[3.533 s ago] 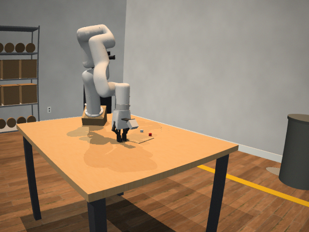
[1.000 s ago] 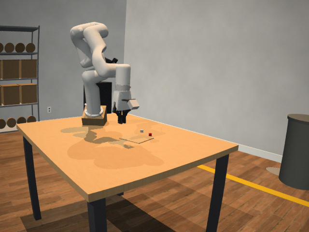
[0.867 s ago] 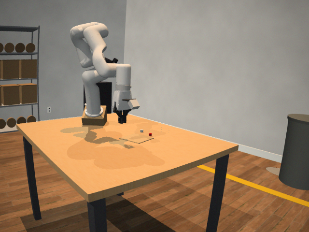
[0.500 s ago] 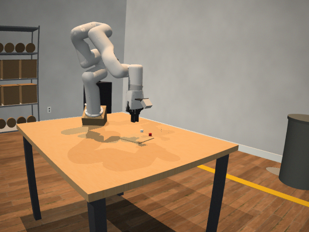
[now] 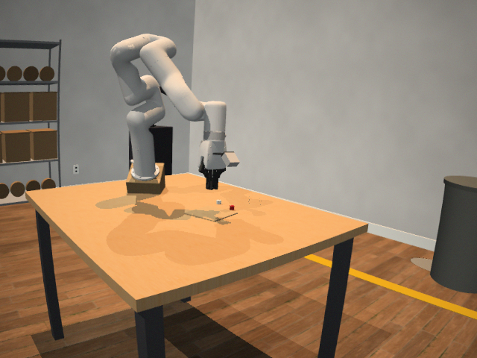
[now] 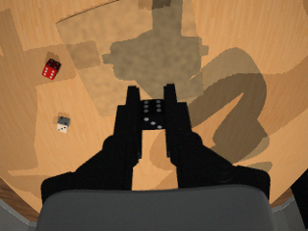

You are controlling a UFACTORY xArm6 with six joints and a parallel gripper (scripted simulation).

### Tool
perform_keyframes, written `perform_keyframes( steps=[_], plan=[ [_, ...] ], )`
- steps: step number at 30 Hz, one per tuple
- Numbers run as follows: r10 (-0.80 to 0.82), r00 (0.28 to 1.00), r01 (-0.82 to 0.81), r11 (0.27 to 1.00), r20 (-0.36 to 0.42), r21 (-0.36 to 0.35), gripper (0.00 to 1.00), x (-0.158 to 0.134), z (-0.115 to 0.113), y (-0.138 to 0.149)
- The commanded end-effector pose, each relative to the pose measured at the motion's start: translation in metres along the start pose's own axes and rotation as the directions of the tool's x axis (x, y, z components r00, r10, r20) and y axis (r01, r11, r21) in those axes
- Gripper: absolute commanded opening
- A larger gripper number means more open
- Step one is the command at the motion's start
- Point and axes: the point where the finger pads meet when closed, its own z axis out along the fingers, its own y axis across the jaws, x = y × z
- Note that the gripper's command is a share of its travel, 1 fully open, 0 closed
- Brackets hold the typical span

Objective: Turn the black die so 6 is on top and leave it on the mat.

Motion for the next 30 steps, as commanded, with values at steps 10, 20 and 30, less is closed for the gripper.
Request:
perform_keyframes(
  steps=[10, 20, 30],
  plan=[
    [0.025, 0.963, -0.075, 0.981, -0.268, -0.176, 0.11, 0.002, 0.006, 0.027],
    [0.013, 0.895, -0.103, 0.978, -0.445, -0.179, 0.11, 0.005, 0.004, 0.029],
    [0.006, 0.808, -0.095, 0.988, -0.589, -0.120, 0.11, 0.003, 0.000, 0.021]
  ],
)
